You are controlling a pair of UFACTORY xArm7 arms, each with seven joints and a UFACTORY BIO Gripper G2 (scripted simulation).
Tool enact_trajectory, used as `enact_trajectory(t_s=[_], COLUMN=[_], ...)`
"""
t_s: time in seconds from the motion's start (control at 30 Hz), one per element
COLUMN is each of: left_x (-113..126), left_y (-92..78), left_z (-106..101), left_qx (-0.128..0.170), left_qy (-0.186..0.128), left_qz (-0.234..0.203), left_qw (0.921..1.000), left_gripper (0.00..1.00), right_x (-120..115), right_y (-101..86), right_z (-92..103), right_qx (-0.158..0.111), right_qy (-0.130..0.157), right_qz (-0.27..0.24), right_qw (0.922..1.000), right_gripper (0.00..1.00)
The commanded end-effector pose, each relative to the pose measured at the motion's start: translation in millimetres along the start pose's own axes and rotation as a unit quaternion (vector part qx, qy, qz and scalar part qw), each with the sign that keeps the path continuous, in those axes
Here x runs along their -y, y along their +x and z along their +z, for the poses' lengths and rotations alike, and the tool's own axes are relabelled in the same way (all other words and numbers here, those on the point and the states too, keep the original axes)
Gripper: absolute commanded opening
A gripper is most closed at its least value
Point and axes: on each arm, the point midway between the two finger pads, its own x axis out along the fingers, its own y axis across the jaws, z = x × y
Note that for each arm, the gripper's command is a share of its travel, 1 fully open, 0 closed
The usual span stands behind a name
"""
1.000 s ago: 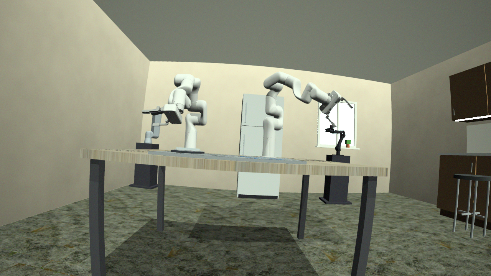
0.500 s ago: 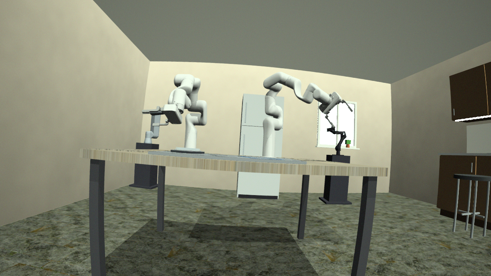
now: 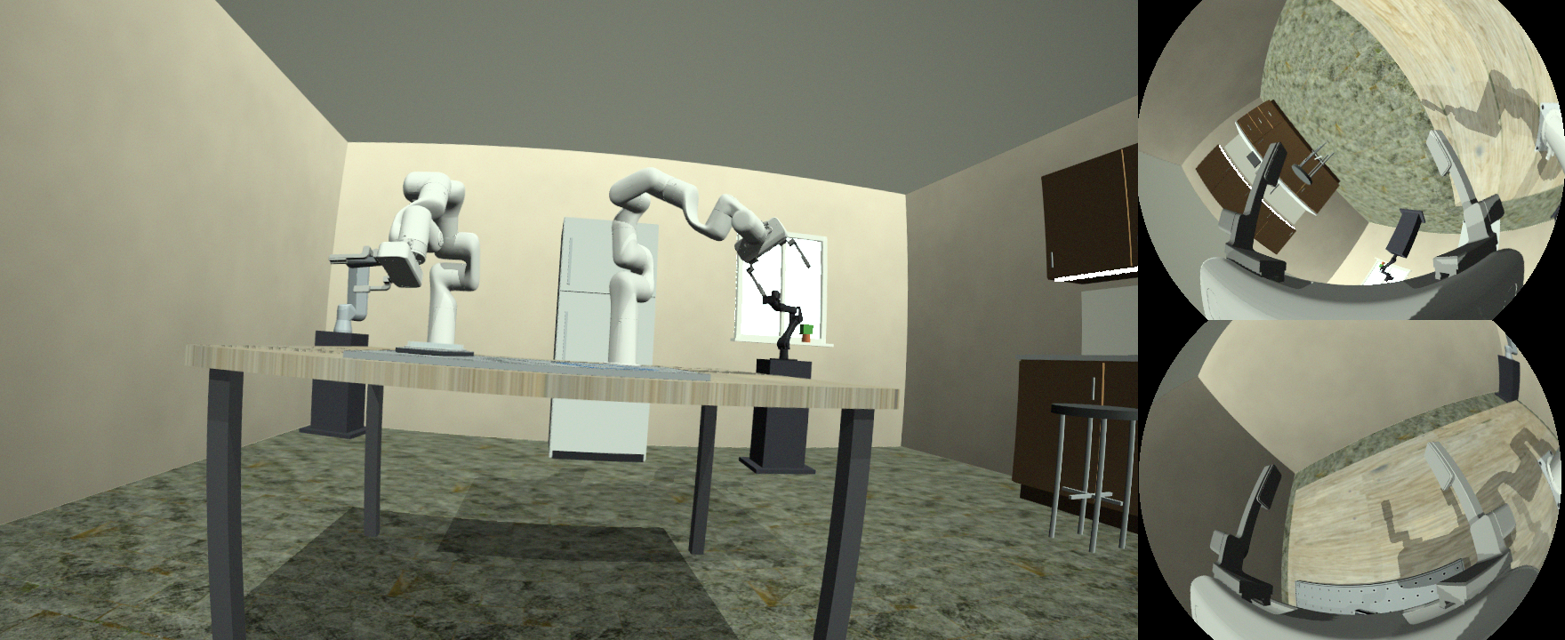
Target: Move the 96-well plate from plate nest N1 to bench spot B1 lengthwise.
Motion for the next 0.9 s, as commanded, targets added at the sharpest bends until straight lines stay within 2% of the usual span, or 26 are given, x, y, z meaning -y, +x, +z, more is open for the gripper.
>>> enact_trajectory(t_s=[0.0,0.27,0.37,0.63,0.83,0.87], left_x=[15,51,56,96,126,126], left_y=[-15.8,-42.9,-46.4,-73.9,-93.2,-93.2], left_z=[-30,-77,-83,-118,-138,-138], left_qx=[-0.028,-0.071,-0.075,-0.107,-0.124,-0.124], left_qy=[-0.033,-0.098,-0.107,-0.174,-0.223,-0.223], left_qz=[-0.019,-0.059,-0.064,-0.105,-0.134,-0.134], left_qw=[0.9989,0.9909,0.9894,0.9732,0.9576,0.9576], left_gripper=[1.0,1.0,1.0,1.0,1.0,1.0], right_x=[-2,-2,-2,-2,-2,-2], right_y=[-0.2,-0.2,-0.2,-0.2,-0.2,-0.2], right_z=[1.7,1.7,1.7,1.7,1.7,1.7], right_qx=[0.0,0.0,0.0,0.0,0.0,0.0], right_qy=[0.003,0.003,0.003,0.003,0.003,0.003], right_qz=[0.0,0.0,0.0,0.0,0.0,0.0], right_qw=[1.0,1.0,1.0,1.0,1.0,1.0], right_gripper=[1.0,1.0,1.0,1.0,1.0,1.0])
